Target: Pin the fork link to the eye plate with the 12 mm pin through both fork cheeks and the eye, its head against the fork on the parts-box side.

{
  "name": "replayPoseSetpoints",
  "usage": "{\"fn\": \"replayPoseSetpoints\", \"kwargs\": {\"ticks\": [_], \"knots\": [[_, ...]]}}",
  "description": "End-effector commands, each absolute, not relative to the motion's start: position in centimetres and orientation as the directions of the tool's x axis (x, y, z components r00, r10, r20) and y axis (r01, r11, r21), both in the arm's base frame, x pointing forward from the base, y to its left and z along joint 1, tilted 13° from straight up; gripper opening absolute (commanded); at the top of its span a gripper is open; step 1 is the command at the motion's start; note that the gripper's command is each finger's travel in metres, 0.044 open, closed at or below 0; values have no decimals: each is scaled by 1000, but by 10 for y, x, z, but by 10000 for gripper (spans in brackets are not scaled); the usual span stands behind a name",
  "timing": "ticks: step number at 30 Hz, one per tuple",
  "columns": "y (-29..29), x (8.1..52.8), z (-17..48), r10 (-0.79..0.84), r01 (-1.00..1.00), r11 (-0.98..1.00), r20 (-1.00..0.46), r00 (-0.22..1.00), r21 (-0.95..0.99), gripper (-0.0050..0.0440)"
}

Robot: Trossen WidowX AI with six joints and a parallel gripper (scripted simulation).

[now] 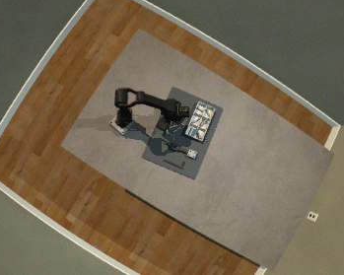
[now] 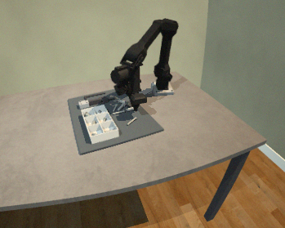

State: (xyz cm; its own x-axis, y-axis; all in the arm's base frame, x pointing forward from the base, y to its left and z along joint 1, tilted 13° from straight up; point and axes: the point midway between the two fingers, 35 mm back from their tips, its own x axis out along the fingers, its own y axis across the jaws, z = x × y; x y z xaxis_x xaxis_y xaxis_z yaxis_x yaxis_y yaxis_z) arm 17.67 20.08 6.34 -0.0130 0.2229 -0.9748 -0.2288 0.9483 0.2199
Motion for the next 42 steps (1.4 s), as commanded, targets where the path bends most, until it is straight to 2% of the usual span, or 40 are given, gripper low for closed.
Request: {"fn": "replayPoseSetpoints", "kwargs": {"ticks": [1, 42], "knots": [[201, 176, 65, 225, -228, 948, -974, -9, 221, 170], [196, 180, 103, 245, -235, 943, -970, 10, 235, 170]]}}
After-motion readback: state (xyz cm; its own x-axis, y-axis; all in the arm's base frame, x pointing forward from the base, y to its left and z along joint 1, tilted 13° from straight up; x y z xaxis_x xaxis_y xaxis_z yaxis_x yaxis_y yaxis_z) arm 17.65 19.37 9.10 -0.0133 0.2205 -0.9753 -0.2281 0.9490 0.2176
